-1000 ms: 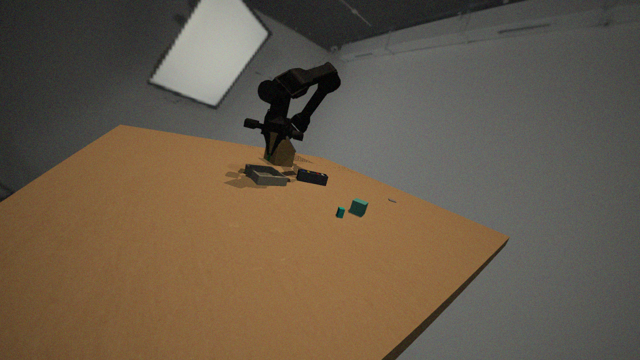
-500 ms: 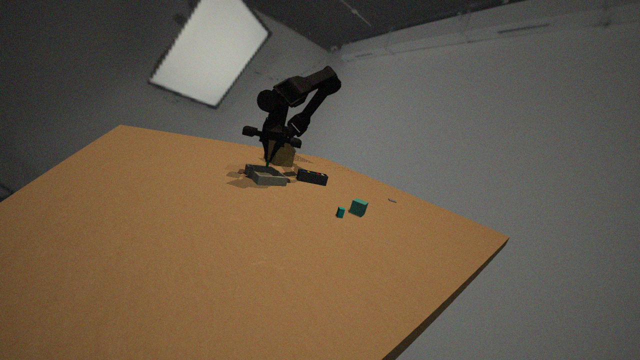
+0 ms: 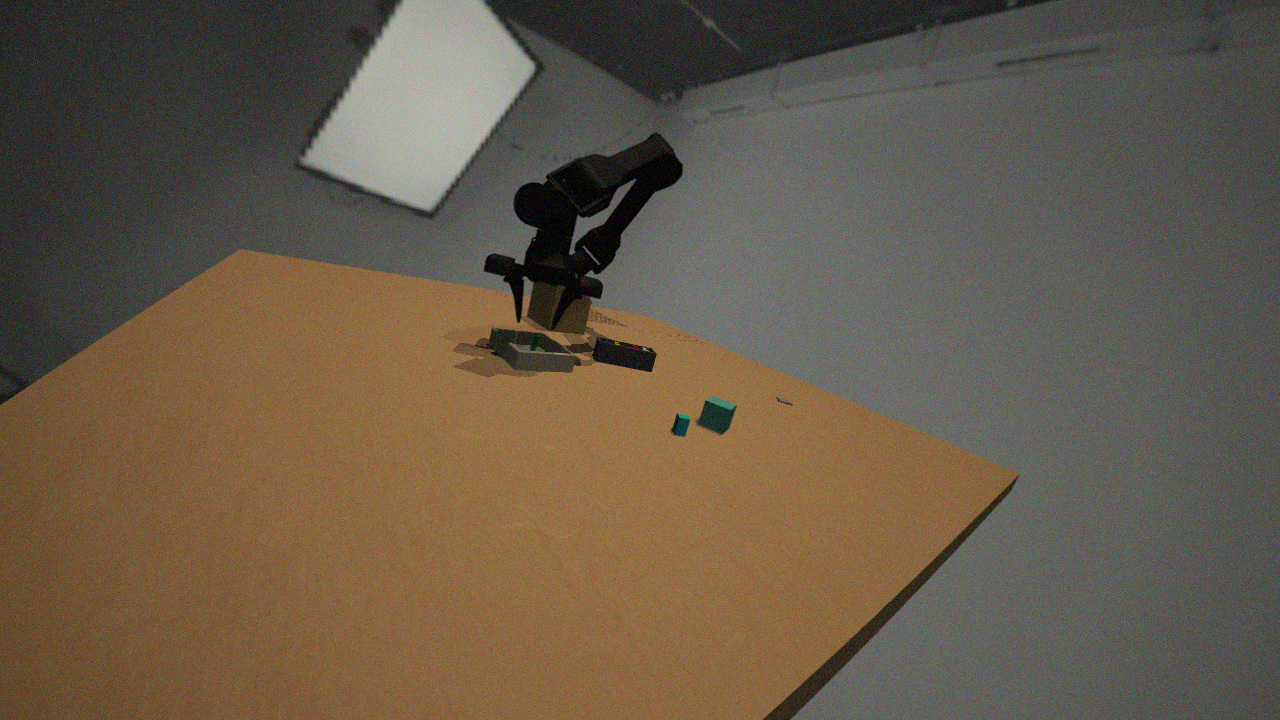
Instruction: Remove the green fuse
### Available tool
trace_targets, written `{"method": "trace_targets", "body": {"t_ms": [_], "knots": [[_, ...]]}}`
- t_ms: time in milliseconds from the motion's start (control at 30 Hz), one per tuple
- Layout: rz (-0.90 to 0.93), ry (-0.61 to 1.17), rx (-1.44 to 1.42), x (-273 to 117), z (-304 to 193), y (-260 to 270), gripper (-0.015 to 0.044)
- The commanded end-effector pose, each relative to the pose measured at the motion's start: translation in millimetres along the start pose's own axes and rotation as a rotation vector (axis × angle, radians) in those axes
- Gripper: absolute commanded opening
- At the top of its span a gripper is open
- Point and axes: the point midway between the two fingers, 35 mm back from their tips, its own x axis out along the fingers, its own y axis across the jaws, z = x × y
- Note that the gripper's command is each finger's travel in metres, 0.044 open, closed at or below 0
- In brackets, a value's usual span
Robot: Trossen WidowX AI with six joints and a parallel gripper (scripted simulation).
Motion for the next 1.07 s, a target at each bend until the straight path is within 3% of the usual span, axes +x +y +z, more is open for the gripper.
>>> {"method": "trace_targets", "body": {"t_ms": [0,100,1033], "knots": [[0.000,-0.003,0.001,-12.4,0.7,-0.4,0.0330],[0.003,-0.004,0.004,-37.9,0.1,-0.5,0.0330],[0.008,-0.004,0.007,-36.3,0.1,0.4,0.0330]]}}
